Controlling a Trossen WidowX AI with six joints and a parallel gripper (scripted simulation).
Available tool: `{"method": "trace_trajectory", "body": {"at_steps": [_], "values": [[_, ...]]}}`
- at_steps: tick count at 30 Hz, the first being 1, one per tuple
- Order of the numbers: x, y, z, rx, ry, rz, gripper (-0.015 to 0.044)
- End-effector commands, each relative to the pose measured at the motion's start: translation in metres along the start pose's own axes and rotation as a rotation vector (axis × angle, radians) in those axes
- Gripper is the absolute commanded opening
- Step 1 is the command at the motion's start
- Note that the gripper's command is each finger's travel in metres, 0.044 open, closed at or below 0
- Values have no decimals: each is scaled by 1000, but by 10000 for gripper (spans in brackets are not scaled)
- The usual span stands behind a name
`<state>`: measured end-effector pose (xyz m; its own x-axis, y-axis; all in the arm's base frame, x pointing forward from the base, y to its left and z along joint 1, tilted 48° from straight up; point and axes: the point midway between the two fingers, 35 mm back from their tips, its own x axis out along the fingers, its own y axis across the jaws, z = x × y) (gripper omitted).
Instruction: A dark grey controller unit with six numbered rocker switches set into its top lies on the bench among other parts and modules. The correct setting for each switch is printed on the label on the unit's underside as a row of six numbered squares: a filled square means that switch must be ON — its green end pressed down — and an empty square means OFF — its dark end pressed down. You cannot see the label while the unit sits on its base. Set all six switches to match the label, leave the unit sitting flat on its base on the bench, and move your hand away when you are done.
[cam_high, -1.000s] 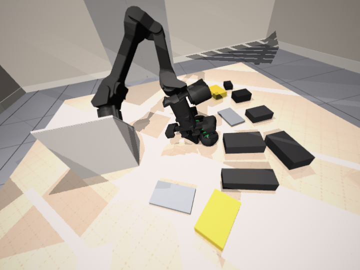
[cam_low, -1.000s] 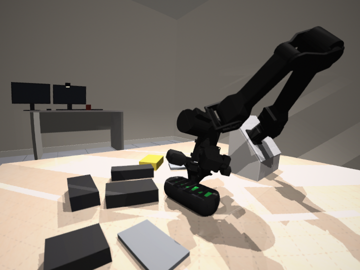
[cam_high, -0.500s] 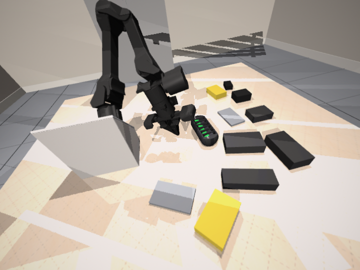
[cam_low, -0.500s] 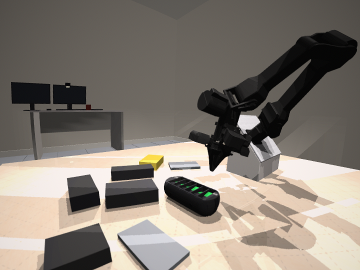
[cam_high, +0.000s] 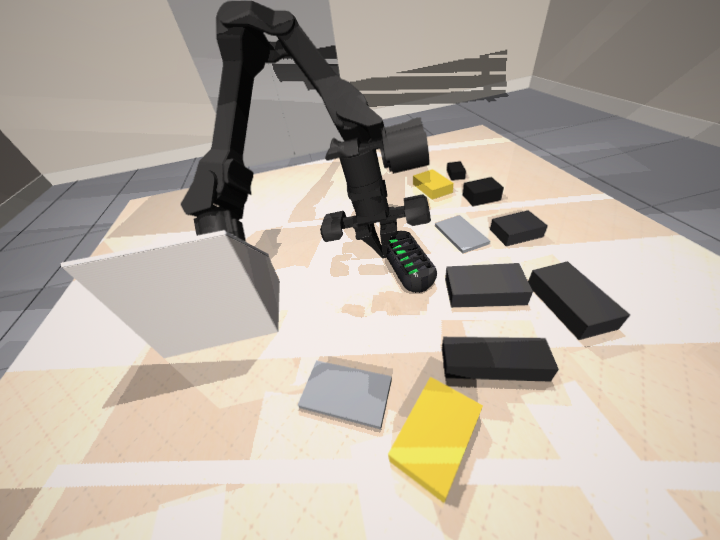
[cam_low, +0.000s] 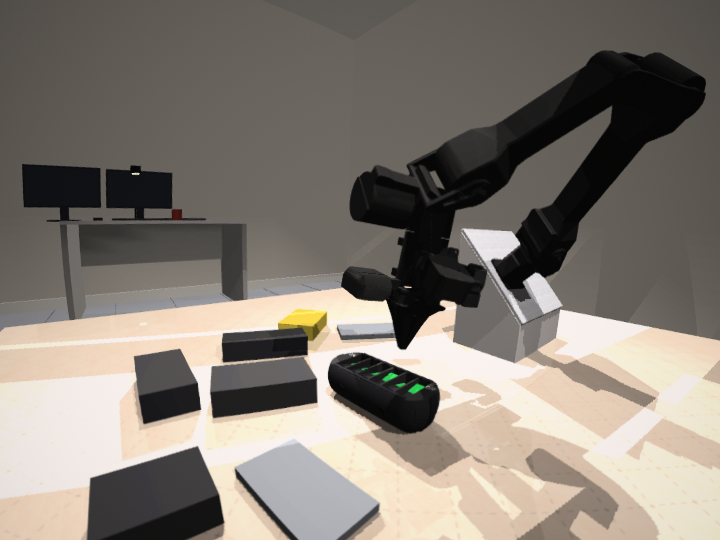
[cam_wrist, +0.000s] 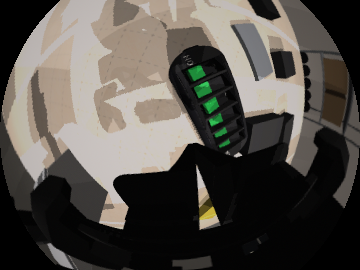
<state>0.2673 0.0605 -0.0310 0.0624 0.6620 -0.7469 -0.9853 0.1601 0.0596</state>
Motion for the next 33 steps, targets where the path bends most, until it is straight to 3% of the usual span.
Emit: {"method": "trace_trajectory", "body": {"at_steps": [1, 18, 33], "values": [[2, -18, 10, -60, 9, 51, 0], [5, -70, 61, -261, -22, 273, 0], [7, -88, 96, -378, -62, 408, 0]]}}
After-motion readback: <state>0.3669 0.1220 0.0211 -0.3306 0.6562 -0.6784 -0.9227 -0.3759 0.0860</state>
